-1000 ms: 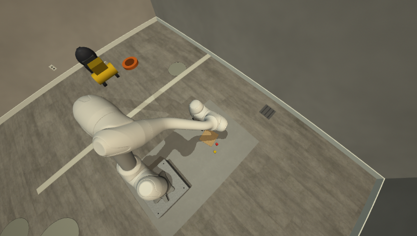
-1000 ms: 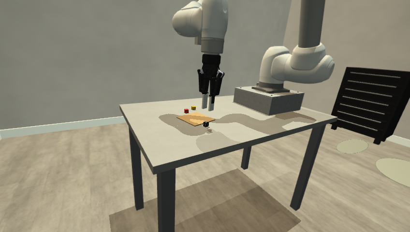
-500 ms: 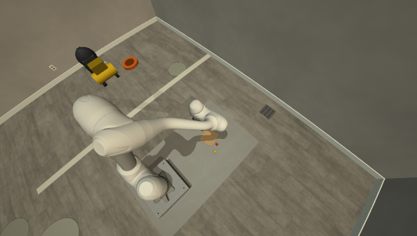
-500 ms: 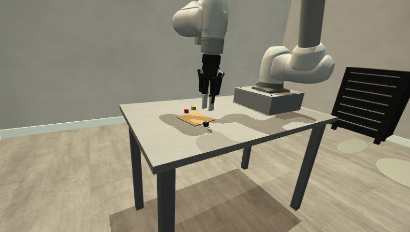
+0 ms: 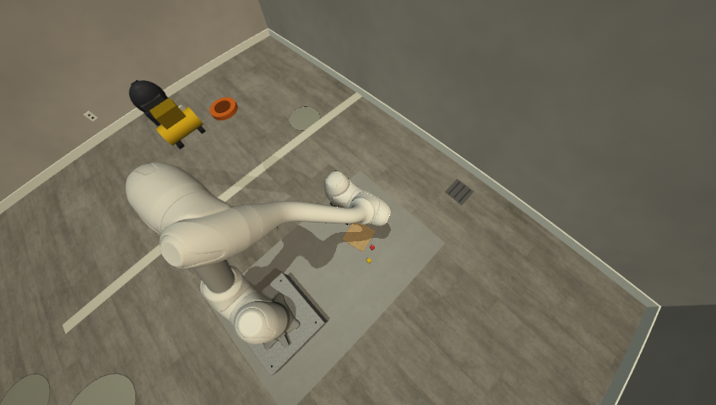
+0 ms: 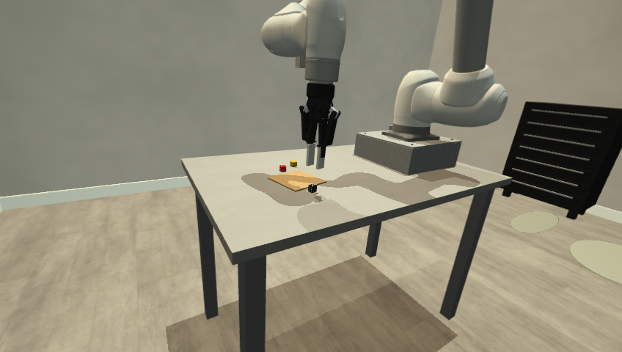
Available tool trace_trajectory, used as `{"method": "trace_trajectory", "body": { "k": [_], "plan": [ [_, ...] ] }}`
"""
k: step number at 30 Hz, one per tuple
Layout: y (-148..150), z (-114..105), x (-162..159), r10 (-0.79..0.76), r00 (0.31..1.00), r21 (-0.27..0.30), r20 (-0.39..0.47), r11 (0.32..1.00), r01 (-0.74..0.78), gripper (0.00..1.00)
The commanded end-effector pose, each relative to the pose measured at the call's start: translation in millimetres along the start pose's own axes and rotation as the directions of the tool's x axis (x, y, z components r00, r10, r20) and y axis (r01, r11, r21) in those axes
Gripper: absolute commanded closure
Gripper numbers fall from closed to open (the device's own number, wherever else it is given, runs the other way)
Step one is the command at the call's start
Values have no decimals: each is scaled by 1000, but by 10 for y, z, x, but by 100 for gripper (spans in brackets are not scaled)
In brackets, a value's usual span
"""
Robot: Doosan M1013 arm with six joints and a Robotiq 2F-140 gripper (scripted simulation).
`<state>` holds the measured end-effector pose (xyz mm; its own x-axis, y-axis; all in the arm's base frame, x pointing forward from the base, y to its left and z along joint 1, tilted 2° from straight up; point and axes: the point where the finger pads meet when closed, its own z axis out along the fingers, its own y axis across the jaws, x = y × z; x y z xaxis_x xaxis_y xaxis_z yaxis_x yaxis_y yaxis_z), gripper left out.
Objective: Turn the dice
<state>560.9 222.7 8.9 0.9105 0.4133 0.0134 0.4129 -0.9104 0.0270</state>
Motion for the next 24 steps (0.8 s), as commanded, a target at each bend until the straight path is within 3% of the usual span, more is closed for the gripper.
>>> {"method": "trace_trajectory", "body": {
  "k": [1,24],
  "plan": [
    [0,10,0,0,1000,0,0,1000,0,79],
    [-3,293,0,0,1000,0,0,1000,0,79]
  ]
}}
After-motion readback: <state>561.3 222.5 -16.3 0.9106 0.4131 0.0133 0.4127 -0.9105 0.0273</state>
